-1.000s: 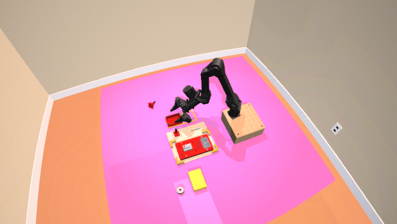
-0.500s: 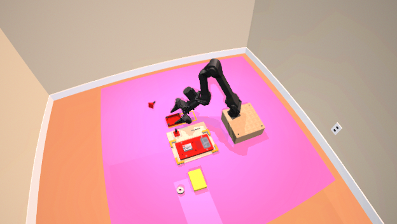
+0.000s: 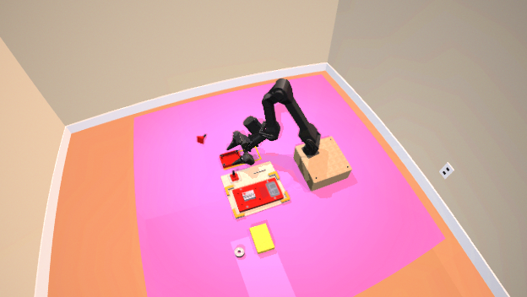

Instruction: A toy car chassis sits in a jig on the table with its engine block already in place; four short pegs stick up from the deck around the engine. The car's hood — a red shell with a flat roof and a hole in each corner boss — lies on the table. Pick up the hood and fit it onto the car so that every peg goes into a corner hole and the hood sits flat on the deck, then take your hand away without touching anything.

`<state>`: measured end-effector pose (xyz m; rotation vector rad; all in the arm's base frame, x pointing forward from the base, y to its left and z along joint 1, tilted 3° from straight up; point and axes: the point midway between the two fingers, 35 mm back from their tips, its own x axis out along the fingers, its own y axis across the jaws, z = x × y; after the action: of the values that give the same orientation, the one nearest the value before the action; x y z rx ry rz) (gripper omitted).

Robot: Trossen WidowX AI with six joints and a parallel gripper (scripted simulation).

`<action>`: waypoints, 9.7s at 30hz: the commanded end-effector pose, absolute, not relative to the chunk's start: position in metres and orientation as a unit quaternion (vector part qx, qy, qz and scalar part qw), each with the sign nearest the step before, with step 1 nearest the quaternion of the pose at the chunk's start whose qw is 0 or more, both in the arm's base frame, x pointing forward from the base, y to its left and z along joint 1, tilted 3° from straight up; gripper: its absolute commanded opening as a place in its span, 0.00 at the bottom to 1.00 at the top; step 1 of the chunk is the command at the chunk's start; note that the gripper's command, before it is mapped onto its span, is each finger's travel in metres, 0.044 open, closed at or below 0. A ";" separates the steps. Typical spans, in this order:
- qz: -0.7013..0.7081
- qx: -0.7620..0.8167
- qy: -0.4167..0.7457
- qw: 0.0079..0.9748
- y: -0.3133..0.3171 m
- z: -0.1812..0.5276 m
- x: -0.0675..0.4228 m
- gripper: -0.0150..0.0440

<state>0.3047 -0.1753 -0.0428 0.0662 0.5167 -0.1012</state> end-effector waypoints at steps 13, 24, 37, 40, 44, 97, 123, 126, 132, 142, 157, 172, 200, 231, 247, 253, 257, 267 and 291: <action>-0.052 0.033 0.255 0.965 -0.176 -0.051 0.305 1.00; -0.052 0.034 0.255 0.965 -0.175 -0.056 0.305 1.00; -0.050 0.033 0.255 0.965 -0.175 -0.057 0.304 0.78; -0.050 0.033 0.255 0.965 -0.175 -0.057 0.304 0.74; -0.050 0.033 0.255 0.965 -0.175 -0.056 0.305 0.63; -0.076 0.134 0.248 0.956 -0.178 0.014 0.305 0.25; -0.148 0.421 0.213 0.869 -0.178 0.013 0.304 0.25; -0.156 0.452 0.207 0.853 -0.178 0.013 0.304 0.25; -0.170 0.513 0.195 0.818 -0.178 0.013 0.304 0.25; -0.193 0.608 0.173 0.751 -0.178 0.013 0.304 0.25; -0.218 0.722 0.140 0.642 -0.178 0.013 0.304 0.25; -0.244 0.847 0.087 0.464 -0.178 0.005 0.302 0.25; -0.261 0.953 0.000 0.152 -0.177 -0.026 0.292 0.25; -0.266 0.959 -0.014 0.098 -0.187 0.006 0.267 1.00; -0.268 0.963 -0.035 0.021 -0.184 0.042 0.230 1.00; -0.268 0.963 -0.035 0.021 -0.184 0.042 0.230 1.00; -0.268 0.963 -0.035 0.021 -0.184 0.042 0.230 0.91; -0.310 0.939 0.014 0.150 -0.193 0.036 0.239 1.00; -0.305 0.490 0.448 0.683 -0.212 0.016 0.274 1.00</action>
<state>0.2676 -0.2099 0.0171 1.4164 0.8208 -0.7984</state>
